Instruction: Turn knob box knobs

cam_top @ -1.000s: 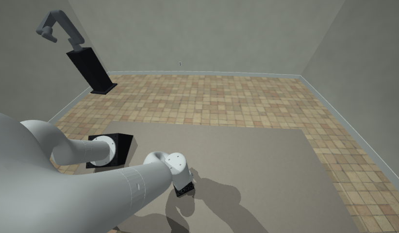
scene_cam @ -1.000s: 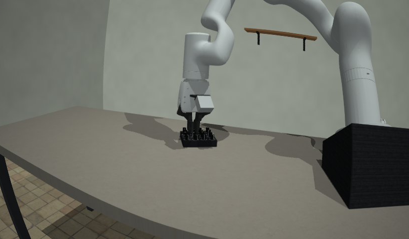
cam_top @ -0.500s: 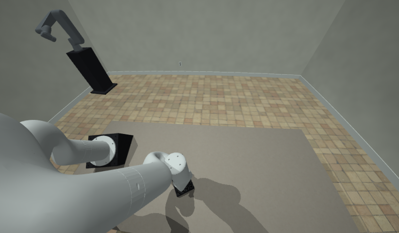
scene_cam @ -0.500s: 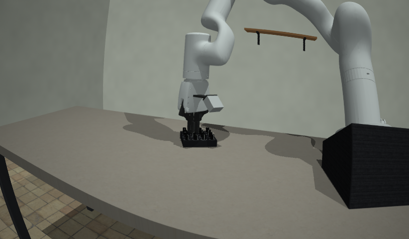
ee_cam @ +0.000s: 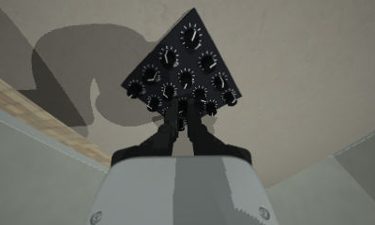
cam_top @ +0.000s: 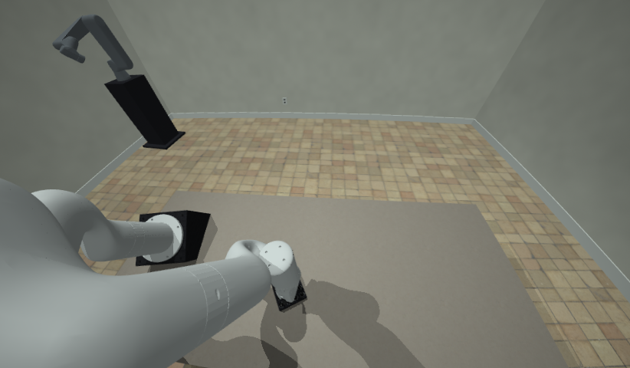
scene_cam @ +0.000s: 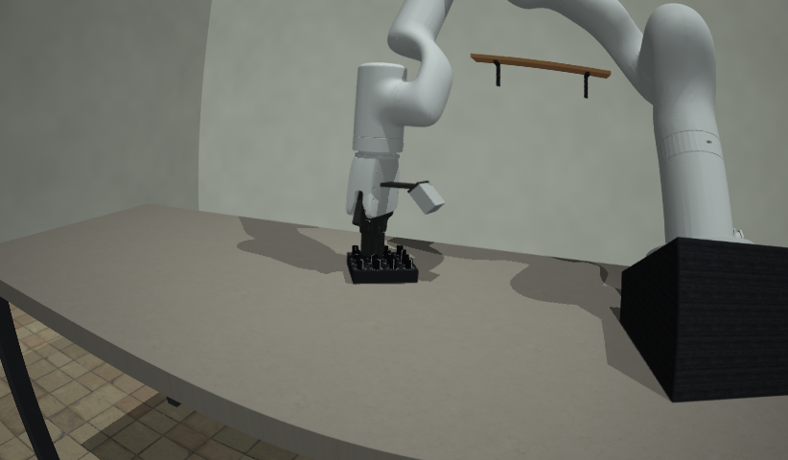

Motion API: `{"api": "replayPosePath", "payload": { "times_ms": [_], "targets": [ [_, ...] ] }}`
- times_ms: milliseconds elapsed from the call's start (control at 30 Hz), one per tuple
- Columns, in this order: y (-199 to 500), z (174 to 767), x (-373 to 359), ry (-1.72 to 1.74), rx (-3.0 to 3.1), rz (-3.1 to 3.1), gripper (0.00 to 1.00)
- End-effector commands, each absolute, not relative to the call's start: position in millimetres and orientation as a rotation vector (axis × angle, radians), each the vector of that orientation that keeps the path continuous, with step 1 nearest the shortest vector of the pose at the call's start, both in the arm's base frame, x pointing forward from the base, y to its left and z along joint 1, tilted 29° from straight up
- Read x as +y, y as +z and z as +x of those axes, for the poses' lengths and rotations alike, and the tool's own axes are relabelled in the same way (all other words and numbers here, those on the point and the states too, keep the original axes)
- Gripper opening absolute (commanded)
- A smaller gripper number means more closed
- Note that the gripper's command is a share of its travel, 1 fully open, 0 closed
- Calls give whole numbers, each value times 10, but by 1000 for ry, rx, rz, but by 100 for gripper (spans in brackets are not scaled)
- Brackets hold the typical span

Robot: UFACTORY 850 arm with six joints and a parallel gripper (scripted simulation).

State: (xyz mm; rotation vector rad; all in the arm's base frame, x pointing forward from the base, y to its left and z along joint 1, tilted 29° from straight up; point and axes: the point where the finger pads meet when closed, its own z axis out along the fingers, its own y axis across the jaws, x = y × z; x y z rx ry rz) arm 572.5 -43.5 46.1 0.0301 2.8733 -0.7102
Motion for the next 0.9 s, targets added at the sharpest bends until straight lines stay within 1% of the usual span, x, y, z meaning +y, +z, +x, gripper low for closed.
{"api": "replayPosePath", "payload": {
  "times_ms": [0,433,867],
  "targets": [
    [468,5733,-432,-722,2897,-75,8],
    [468,5733,-432,-767,2917,-539,8],
    [468,5733,-432,-787,2895,-833,8]
  ]
}}
